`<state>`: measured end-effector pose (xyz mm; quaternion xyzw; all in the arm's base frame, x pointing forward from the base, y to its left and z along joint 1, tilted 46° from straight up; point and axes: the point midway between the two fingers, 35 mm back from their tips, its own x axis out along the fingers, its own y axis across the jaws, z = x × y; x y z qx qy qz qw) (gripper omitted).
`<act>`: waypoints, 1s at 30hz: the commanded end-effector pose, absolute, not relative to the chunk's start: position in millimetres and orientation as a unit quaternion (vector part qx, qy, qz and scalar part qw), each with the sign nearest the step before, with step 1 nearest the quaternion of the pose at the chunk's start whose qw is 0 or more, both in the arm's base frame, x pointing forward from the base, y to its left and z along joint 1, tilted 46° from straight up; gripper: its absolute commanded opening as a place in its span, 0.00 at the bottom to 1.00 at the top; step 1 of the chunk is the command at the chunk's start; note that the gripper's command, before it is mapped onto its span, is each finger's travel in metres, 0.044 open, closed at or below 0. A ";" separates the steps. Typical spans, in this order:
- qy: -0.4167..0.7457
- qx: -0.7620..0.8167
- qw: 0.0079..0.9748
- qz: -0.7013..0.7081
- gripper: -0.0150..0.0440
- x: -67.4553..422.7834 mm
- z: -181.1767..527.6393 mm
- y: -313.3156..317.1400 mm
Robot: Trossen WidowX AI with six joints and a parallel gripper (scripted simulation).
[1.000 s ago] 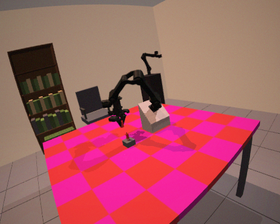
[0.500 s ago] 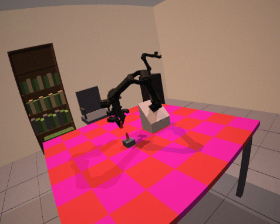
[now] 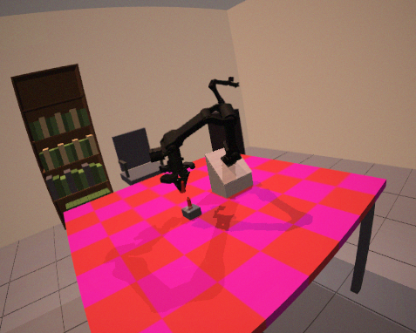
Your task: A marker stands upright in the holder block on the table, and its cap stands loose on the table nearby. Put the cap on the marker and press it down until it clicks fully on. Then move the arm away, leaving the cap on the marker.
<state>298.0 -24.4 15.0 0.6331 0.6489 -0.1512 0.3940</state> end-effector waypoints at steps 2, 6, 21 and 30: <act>0.646 0.636 0.395 -0.148 0.25 302.9 35.0 -14.6; 0.647 0.636 0.393 -0.146 0.25 304.8 50.5 -4.5; 0.648 0.637 0.392 -0.145 0.25 306.5 53.9 8.4; 0.648 0.637 0.393 -0.145 0.25 309.0 43.8 18.3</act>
